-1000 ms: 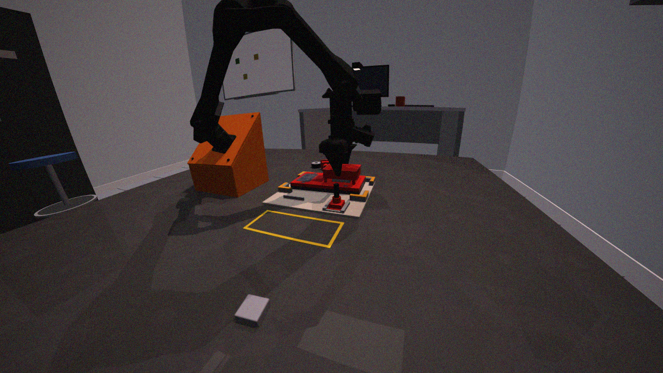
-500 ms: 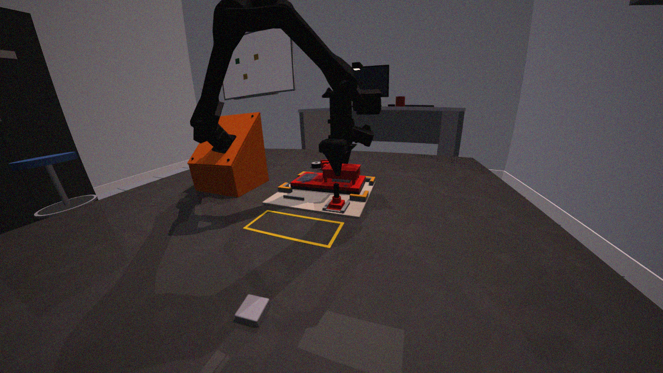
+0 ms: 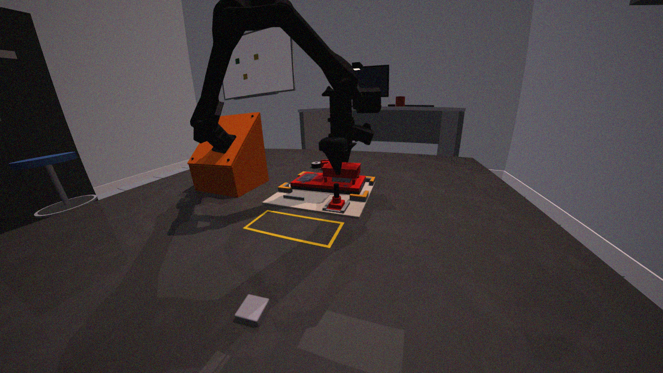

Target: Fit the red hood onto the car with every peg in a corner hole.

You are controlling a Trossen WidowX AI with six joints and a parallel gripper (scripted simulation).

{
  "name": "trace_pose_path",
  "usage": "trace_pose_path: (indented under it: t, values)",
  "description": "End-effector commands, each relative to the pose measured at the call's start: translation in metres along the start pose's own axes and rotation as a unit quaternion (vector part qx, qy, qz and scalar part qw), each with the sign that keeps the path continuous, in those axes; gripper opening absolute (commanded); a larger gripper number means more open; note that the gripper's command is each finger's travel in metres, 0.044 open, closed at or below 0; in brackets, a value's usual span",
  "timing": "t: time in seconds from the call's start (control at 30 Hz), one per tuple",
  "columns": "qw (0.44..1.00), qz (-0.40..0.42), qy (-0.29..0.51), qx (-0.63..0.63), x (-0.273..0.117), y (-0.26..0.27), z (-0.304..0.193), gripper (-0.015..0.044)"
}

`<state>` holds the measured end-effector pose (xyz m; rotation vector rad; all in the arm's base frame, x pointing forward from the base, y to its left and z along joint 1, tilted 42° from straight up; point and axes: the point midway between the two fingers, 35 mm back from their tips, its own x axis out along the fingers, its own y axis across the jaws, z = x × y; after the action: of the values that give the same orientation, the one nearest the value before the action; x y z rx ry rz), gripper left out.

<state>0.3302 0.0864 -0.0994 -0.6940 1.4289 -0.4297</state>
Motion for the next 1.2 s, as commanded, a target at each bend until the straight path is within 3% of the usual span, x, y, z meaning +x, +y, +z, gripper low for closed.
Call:
trace_pose_path:
  t: [0.0,1.17]
  values:
    - [1.000,0.002,-0.001,0.002,0.000,0.000,0.000,0.0000]
    - [1.000,0.002,-0.002,0.002,0.012,0.000,-0.001,0.0000]
